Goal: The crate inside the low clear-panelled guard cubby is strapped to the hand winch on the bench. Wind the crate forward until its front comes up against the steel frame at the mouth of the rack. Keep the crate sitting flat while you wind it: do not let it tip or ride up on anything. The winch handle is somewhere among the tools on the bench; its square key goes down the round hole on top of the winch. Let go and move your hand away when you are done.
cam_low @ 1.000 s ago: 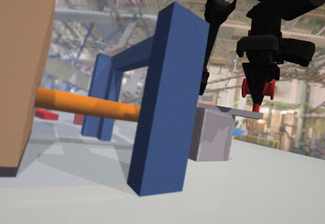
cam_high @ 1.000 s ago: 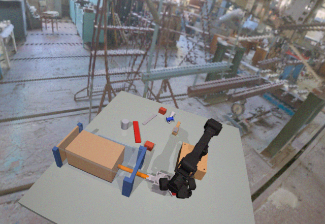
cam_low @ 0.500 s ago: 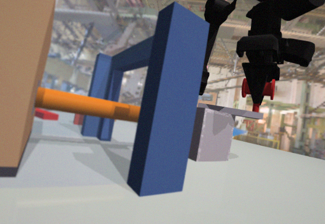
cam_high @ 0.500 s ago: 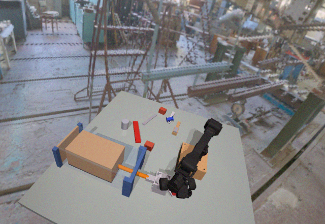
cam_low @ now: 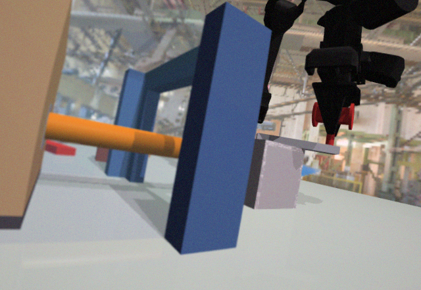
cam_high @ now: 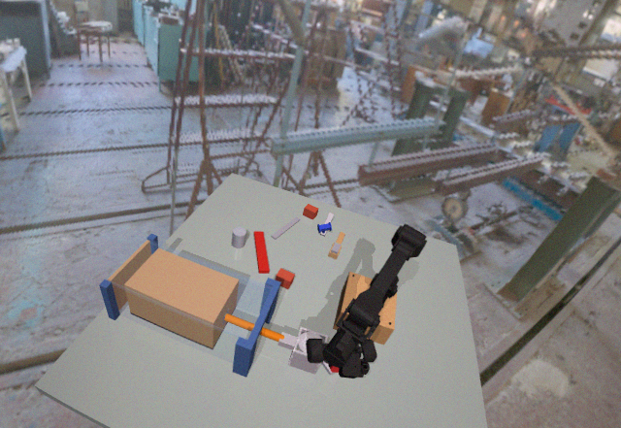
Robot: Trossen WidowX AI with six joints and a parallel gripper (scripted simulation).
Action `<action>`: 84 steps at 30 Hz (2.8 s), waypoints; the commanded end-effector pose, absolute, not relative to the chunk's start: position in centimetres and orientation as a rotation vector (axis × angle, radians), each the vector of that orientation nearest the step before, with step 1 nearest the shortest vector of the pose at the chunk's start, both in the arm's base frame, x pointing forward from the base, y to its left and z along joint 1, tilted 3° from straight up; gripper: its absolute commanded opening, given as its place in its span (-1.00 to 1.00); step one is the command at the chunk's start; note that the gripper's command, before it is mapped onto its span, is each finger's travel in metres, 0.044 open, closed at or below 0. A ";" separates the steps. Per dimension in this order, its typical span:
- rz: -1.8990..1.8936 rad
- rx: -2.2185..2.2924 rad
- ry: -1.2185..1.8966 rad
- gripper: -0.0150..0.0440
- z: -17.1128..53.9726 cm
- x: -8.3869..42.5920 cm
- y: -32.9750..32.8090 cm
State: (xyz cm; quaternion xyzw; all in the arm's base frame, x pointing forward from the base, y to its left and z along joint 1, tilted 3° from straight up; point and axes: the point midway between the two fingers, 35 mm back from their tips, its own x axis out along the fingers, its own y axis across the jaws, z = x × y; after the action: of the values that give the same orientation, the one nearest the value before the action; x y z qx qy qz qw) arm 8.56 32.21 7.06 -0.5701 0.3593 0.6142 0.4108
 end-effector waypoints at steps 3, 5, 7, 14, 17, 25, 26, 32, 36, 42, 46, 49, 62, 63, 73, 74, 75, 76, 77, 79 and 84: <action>1.545 -1.437 0.922 -0.49 6.7 8.0 31.3; 1.545 -1.437 0.922 -0.49 6.7 7.9 31.0; 1.545 -1.437 0.922 -0.49 6.7 7.7 30.8; 1.545 -1.437 0.923 -0.49 6.6 7.3 29.7; 1.545 -1.437 0.924 -0.49 6.5 7.1 29.3; 1.545 -1.438 0.925 -0.49 6.4 6.8 28.1; 1.545 -1.438 0.925 -0.49 6.4 6.7 27.9; 1.545 -1.439 0.926 -0.49 6.3 6.6 26.9; 1.545 -1.439 0.926 -0.49 6.3 6.6 26.3; 1.545 -1.440 0.927 -0.49 6.2 6.6 25.3; 1.544 -1.440 0.927 -0.49 6.1 6.7 24.7; 1.544 -1.440 0.927 -0.49 6.1 6.8 24.2; 1.542 -1.443 0.929 -0.49 5.8 8.2 20.8; 1.542 -1.444 0.929 -0.49 5.8 8.3 20.6; 1.541 -1.445 0.930 -0.49 5.6 9.3 19.4; 1.541 -1.445 0.930 -0.49 5.6 9.4 19.3; 1.541 -1.445 0.930 -0.49 5.6 9.5 19.1; 1.541 -1.445 0.930 -0.49 5.6 9.6 19.0; 1.540 -1.446 0.930 -0.49 5.6 9.8 18.9; 1.540 -1.446 0.930 -0.49 5.6 10.0 18.7; 1.539 -1.447 0.930 -0.49 5.5 10.6 18.2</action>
State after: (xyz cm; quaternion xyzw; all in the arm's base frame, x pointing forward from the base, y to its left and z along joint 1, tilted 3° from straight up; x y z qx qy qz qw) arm 9.21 19.43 5.91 -0.5586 0.3574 0.6331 0.3992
